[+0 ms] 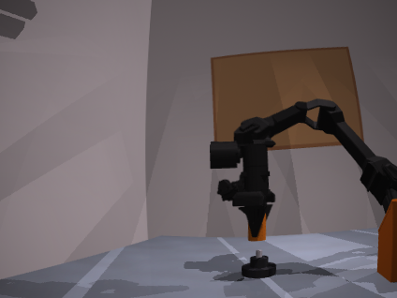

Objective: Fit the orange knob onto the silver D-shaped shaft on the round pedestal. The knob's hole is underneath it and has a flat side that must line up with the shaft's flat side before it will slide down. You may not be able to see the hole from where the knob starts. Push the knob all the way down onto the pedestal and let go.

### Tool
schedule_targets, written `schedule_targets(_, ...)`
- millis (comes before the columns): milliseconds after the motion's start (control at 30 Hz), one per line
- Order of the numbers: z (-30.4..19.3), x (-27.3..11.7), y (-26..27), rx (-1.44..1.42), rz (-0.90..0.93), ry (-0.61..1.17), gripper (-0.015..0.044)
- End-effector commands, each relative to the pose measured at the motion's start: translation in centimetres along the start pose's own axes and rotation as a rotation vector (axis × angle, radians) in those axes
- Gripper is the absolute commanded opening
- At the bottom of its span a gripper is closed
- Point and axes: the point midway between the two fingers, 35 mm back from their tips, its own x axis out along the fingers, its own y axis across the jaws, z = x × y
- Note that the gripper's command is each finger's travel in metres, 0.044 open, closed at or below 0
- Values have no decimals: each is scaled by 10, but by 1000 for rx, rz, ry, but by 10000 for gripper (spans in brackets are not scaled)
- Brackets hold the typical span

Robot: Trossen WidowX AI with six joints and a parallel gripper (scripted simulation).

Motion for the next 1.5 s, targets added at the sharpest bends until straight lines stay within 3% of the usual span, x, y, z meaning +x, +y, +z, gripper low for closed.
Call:
schedule_targets(0, 0, 3, -14, -7, -13, -3, 0)
schedule_targets(333, 0, 6, -28, 37, -22, -3, 0)
schedule_targets(1467, 2, 6, -28, 904, -19, -12, 0)
